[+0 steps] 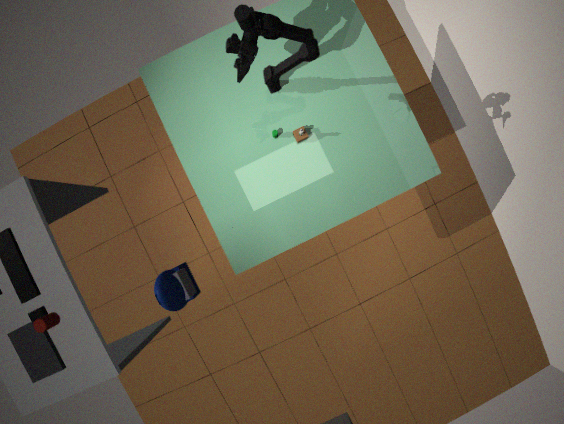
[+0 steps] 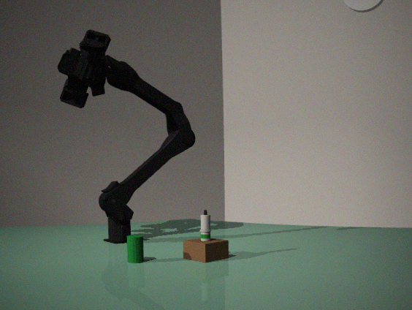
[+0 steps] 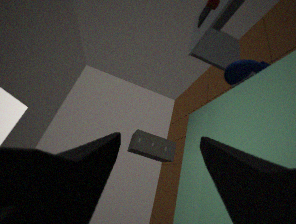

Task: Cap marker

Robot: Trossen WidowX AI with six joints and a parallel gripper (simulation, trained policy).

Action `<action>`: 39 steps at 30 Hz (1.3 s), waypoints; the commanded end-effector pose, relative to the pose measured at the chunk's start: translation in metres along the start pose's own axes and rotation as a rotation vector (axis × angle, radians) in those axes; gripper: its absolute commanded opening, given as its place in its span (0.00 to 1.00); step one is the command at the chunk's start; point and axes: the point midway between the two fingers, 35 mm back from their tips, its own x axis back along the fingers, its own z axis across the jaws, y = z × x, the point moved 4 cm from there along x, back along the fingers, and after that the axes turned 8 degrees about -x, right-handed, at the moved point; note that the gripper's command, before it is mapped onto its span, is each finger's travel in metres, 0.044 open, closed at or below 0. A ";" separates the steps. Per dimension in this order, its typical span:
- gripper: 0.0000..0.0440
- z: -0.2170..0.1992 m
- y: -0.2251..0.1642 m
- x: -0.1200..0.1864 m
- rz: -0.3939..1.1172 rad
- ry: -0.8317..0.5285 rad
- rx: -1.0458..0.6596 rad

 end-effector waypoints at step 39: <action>0.72 -0.057 0.009 -0.073 0.345 -0.220 -0.039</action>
